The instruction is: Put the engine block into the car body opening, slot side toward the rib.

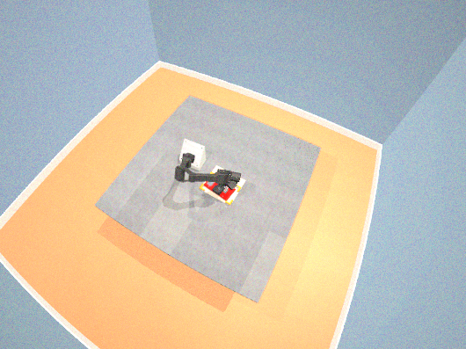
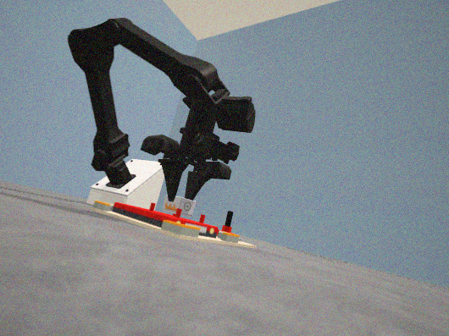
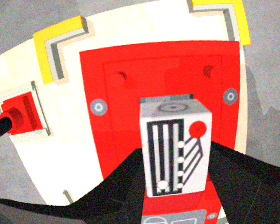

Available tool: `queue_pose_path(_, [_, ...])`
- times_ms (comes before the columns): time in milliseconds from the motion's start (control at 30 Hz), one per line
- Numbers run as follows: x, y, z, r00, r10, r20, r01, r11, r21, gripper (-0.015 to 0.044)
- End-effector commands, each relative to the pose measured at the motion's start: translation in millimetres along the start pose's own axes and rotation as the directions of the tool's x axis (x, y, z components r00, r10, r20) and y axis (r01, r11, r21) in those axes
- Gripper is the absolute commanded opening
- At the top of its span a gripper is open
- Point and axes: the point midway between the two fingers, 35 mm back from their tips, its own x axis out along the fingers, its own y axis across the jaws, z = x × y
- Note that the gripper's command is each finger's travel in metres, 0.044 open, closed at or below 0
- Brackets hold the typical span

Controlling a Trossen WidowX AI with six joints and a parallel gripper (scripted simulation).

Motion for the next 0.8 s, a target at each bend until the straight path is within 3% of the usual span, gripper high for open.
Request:
queue_pose_path(0, [1.1,-0.3,0.1,1.0,-0.005,0.002,0.005,1.0,-0.004,0.016])
queue_pose_path(767, [5.1,-0.4,0.3,1.0,-0.005,0.002,0.005,1.0,-0.003,0.016])
